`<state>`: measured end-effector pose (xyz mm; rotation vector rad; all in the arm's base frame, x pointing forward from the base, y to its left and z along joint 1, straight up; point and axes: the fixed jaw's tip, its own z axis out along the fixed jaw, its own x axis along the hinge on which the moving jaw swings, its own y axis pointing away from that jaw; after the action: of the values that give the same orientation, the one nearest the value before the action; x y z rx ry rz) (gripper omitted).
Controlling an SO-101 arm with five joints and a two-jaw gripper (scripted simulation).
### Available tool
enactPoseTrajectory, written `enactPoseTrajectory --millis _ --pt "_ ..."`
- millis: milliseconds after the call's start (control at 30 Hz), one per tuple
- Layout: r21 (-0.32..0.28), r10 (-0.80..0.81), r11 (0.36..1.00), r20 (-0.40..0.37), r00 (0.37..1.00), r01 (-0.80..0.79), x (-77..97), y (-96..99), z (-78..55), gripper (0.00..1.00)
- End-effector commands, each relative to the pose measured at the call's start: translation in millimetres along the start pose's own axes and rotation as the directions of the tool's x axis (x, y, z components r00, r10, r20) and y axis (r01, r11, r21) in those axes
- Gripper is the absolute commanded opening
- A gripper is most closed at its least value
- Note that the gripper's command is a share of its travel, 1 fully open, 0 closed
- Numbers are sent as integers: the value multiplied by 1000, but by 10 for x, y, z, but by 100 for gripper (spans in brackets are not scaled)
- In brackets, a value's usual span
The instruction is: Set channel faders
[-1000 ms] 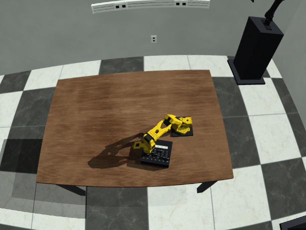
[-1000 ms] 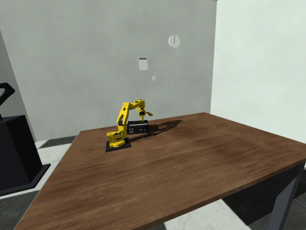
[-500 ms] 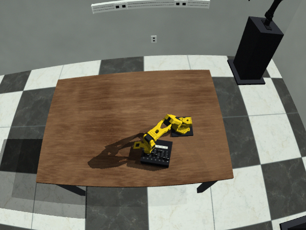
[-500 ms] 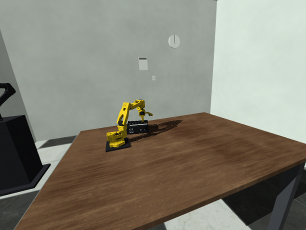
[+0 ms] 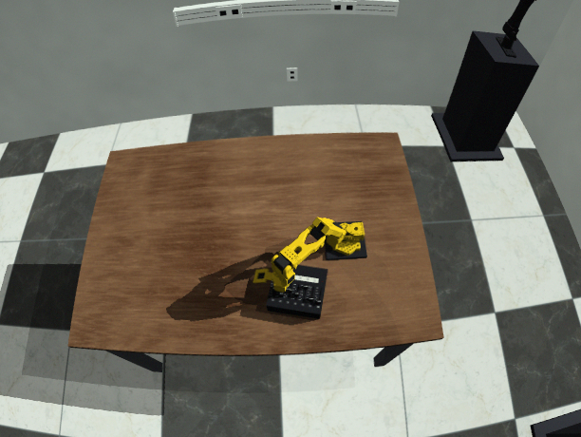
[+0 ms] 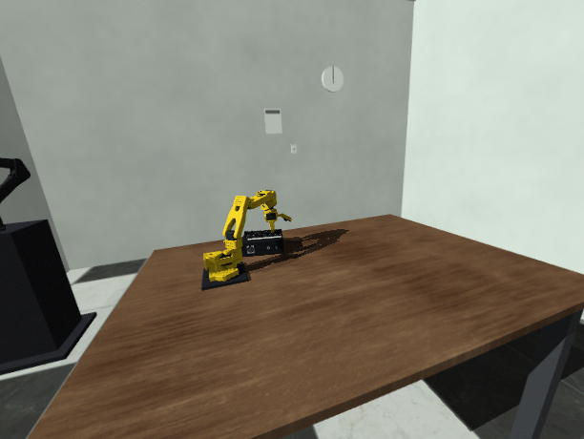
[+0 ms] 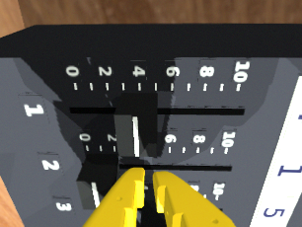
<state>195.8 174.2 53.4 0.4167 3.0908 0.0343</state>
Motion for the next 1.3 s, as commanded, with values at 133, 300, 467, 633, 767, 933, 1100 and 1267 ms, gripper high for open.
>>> enactPoseTrajectory --millis 133,300,467,633,767,933,1100,1267 --pt "12 -15 1000 -12 1000 15 56 28 32 0" --pt "12 -15 1000 -11 1000 15 57 28 32 0" --pt "12 -15 1000 -12 1000 15 56 26 32 0" --pt "14 -15 1000 -13 1000 15 55 10 31 0" --pt "17 -15 1000 -14 1000 15 54 -13 29 0" --pt "19 -15 1000 -16 1000 15 54 -34 28 0" --pt "22 -15 1000 -18 1000 15 54 -66 27 0" --pt "24 -15 1000 -19 1000 15 55 -83 27 0"
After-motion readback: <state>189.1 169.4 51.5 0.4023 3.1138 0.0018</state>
